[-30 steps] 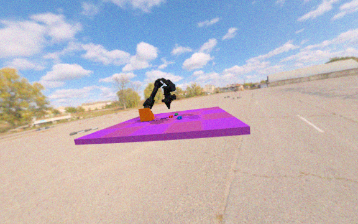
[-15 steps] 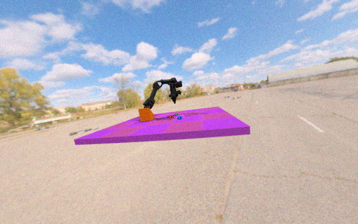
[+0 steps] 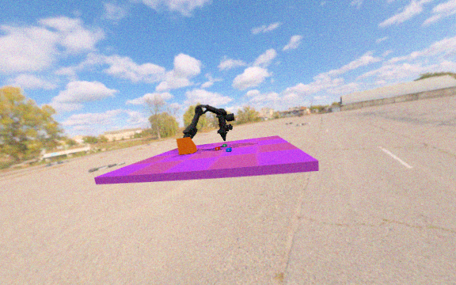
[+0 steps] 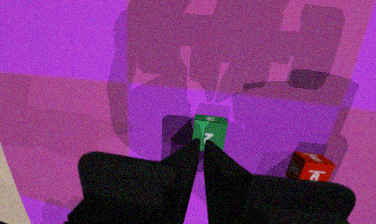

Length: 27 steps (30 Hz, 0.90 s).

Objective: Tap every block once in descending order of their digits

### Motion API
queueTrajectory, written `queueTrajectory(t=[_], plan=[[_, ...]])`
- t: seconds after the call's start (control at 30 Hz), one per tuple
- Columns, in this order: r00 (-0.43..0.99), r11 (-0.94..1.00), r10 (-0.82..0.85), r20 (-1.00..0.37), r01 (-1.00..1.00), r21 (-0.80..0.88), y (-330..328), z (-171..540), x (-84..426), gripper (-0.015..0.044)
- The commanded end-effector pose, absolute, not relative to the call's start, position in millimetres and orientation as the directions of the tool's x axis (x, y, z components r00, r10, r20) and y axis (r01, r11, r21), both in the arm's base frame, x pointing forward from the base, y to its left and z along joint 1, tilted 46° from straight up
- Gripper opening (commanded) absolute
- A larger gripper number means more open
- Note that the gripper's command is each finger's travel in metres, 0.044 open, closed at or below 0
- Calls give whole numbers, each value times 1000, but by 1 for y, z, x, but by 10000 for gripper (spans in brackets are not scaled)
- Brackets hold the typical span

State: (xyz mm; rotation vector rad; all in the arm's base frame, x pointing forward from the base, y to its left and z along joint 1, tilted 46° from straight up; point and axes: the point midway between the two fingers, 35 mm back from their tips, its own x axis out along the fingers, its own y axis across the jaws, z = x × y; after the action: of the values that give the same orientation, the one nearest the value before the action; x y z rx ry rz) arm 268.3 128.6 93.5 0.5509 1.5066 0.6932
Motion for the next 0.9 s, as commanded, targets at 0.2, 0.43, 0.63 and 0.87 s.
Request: queueTrajectory(t=[0.2, 0.43, 0.63, 0.87], plan=[[-51, 695, 715, -698, -64, 716, 139, 84, 267, 20], [-51, 694, 715, -697, -64, 717, 147, 76, 266, 20], [-51, 694, 716, -697, -64, 717, 151, 72, 266, 20], [-48, 695, 714, -698, -69, 716, 136, 88, 268, 20]])
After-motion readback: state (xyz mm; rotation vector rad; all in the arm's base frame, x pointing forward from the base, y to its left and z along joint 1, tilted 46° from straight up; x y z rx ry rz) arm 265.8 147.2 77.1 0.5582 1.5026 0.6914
